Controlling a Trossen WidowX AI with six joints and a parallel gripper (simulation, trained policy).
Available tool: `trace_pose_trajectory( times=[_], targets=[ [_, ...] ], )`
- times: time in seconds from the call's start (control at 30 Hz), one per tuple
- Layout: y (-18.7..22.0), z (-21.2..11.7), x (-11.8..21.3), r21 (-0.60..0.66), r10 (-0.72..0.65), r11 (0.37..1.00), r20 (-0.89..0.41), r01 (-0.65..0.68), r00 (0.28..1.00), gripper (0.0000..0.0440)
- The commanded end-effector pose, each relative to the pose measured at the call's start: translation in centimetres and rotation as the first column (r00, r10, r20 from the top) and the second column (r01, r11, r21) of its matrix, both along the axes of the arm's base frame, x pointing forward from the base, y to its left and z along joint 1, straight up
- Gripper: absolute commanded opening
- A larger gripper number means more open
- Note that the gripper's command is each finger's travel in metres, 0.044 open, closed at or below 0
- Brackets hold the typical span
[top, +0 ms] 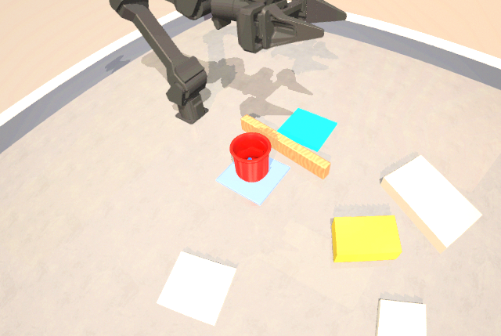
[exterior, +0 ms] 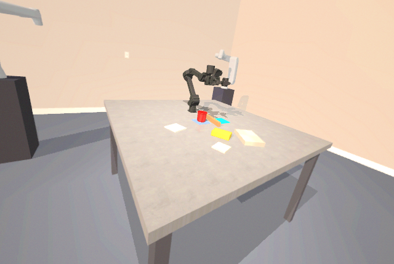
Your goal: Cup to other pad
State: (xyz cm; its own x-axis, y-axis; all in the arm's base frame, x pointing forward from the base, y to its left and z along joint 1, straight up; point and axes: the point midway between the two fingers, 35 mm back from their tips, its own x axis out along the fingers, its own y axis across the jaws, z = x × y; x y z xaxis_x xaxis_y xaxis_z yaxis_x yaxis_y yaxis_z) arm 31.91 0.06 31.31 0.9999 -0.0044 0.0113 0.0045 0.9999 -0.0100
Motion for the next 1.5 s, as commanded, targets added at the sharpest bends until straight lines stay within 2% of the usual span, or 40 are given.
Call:
trace_pose_trajectory(
  times=[0.0, 0.47, 0.53, 0.83, 1.27, 1.47],
  targets=[
    [0.0, -0.1, 0.0, 0.003, -0.001, 1.0, -0.006, 0.001, 1.0, 0.0374],
    [1.1, -2.9, -0.5, 0.055, 0.015, 0.998, -0.162, -0.006, 0.987, 0.0014],
    [1.4, -3.3, -0.6, 0.062, 0.022, 0.998, -0.193, -0.011, 0.981, 0.001],
    [2.7, -4.6, -0.9, 0.096, 0.064, 0.995, -0.316, -0.035, 0.946, 0.0081],
    [4.1, -6.2, -1.8, 0.127, 0.098, 0.991, -0.499, -0.039, 0.861, 0.006],
    [4.4, -7.0, -2.3, 0.128, 0.101, 0.991, -0.581, -0.032, 0.808, 0.0064]
  ],
)
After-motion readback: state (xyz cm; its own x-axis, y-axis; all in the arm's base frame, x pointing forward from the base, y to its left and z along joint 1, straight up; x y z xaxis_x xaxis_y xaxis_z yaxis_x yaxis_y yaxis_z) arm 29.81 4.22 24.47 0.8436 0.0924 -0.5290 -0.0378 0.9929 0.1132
